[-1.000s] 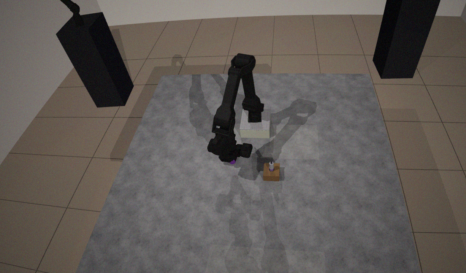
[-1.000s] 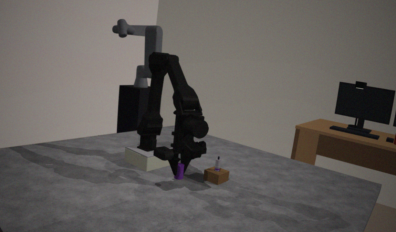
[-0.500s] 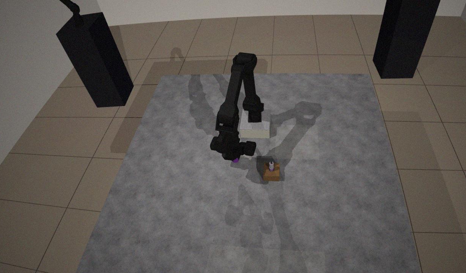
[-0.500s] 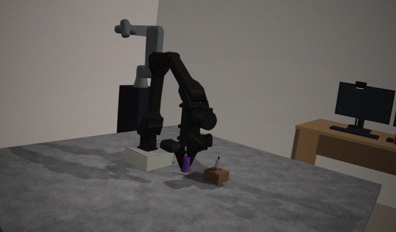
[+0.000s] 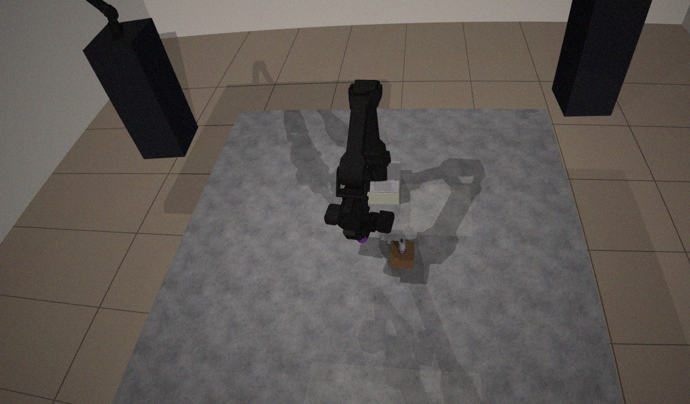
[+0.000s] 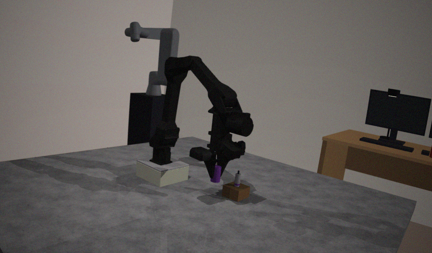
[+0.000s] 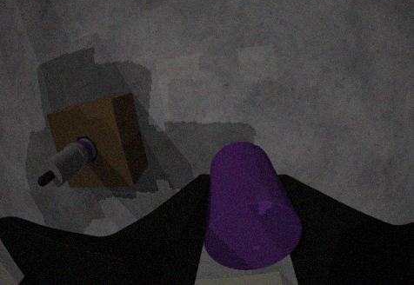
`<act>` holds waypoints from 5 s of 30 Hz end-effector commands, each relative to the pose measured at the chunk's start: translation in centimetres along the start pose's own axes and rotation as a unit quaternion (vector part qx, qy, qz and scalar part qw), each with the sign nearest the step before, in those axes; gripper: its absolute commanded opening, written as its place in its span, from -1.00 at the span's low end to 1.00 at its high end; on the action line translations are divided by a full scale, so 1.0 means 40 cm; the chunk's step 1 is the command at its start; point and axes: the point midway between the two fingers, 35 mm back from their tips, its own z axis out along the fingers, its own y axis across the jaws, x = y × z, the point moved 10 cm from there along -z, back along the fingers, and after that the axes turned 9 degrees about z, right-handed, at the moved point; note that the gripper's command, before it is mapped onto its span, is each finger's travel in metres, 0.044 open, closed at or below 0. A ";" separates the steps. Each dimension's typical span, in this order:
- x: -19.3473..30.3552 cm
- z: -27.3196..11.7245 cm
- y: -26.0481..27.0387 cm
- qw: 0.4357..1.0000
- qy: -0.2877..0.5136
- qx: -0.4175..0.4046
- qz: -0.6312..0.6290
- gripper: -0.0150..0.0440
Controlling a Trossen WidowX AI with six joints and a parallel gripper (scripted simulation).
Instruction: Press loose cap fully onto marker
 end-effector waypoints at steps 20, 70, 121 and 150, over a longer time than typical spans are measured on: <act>0.030 -0.058 0.185 1.000 0.000 -0.001 0.001 -0.49; 0.068 0.033 0.284 1.000 0.000 -0.003 0.001 -0.49; 0.069 -0.108 0.282 0.997 0.000 -0.003 -0.074 0.38; 0.069 -0.083 0.282 0.997 0.000 -0.003 -0.074 -0.49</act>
